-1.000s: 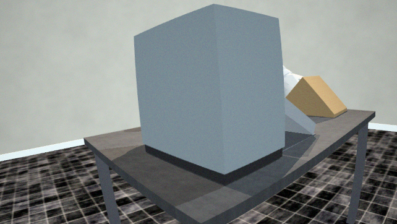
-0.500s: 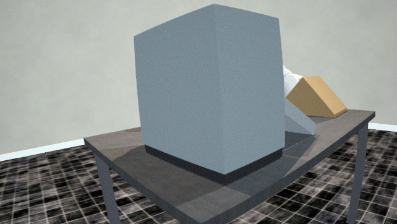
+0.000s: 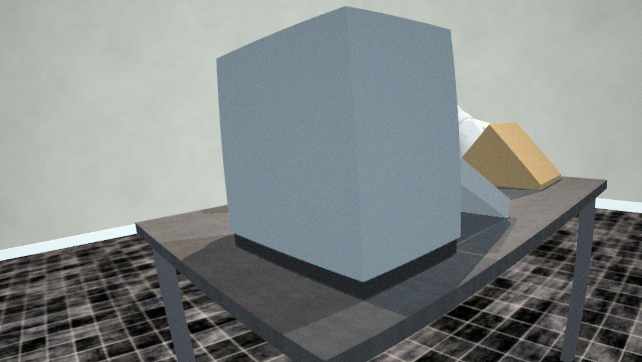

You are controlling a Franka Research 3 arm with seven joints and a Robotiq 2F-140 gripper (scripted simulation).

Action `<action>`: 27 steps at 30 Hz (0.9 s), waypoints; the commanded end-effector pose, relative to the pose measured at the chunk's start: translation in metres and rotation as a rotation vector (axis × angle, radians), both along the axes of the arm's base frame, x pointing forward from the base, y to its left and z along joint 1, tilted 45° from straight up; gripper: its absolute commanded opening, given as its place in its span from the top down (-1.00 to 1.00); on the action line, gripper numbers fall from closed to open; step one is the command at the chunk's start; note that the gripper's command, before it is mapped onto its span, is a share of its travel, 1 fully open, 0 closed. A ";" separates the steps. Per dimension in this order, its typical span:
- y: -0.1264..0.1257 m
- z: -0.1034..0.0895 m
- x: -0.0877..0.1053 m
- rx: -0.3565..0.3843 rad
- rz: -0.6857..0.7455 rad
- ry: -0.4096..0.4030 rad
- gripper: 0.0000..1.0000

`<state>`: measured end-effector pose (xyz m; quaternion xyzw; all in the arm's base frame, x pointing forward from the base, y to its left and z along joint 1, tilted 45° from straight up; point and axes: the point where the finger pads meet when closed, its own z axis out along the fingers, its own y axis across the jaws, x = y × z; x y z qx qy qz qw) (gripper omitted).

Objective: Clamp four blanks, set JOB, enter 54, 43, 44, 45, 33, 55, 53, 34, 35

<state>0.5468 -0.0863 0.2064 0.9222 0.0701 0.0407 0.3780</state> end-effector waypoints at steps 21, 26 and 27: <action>0.003 0.002 0.000 0.001 -0.001 -0.004 1.00; 0.003 0.002 0.000 0.001 -0.001 -0.004 1.00; 0.003 0.002 0.000 0.001 -0.001 -0.004 1.00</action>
